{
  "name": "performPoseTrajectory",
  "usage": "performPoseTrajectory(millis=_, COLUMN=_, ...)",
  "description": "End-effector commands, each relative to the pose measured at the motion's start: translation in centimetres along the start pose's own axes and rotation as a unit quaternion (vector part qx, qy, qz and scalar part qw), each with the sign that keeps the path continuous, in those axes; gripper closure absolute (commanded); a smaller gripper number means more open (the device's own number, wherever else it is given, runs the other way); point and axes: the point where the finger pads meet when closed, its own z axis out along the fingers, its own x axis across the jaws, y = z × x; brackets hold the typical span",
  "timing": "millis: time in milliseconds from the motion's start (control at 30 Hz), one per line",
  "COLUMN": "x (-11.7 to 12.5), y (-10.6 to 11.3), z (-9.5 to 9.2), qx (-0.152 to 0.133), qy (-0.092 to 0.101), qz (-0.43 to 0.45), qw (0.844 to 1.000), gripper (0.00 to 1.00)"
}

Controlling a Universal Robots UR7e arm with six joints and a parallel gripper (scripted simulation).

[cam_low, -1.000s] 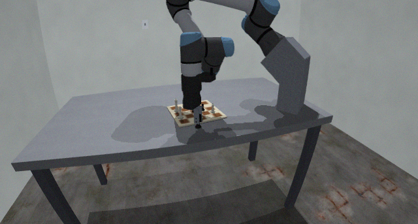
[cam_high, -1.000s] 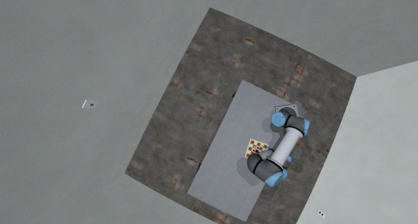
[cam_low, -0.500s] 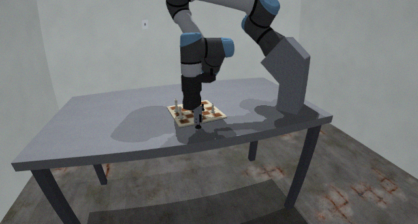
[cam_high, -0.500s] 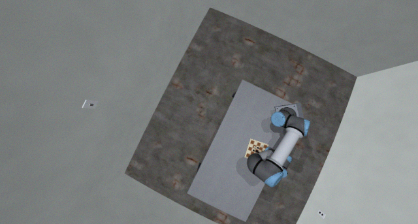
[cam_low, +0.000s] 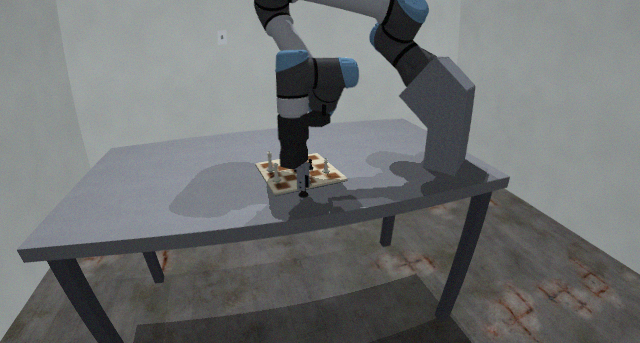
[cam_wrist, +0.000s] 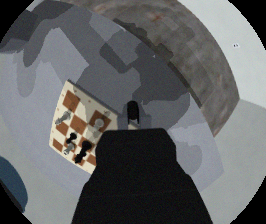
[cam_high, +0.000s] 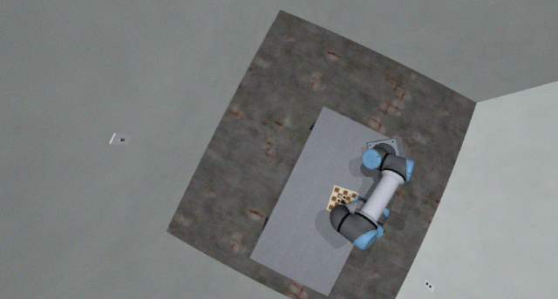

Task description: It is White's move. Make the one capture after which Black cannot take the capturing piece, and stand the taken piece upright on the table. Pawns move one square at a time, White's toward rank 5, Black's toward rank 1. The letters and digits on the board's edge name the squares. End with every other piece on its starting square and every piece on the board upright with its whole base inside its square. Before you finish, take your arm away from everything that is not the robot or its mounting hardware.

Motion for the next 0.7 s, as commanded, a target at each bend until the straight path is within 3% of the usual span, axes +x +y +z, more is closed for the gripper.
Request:
performPoseTrajectory(millis=0, x=0.03, y=0.02, z=-0.05, qx=0.0, qy=0.001, qz=0.0, qw=1.0, gripper=1.0)
performPoseTrajectory(millis=433, x=0.03, y=0.02, z=-0.05, qx=0.0, qy=0.001, qz=0.0, qw=1.0, gripper=1.0)
performPoseTrajectory(millis=467, x=0.03, y=0.02, z=-0.05, qx=0.0, qy=0.001, qz=0.0, qw=1.0, gripper=0.84)
performPoseTrajectory(millis=533, x=0.03, y=0.02, z=-0.05, qx=0.0, qy=0.001, qz=0.0, qw=1.0, gripper=0.84)
performPoseTrajectory(millis=567, x=0.03, y=0.02, z=-0.05, qx=0.0, qy=0.001, qz=0.0, qw=1.0, gripper=0.68)
performPoseTrajectory(millis=633, x=0.03, y=0.02, z=-0.05, qx=0.0, qy=0.001, qz=0.0, qw=1.0, gripper=0.68)
performPoseTrajectory(millis=667, x=0.03, y=0.02, z=-0.05, qx=0.0, qy=0.001, qz=0.0, qw=1.0, gripper=0.52)
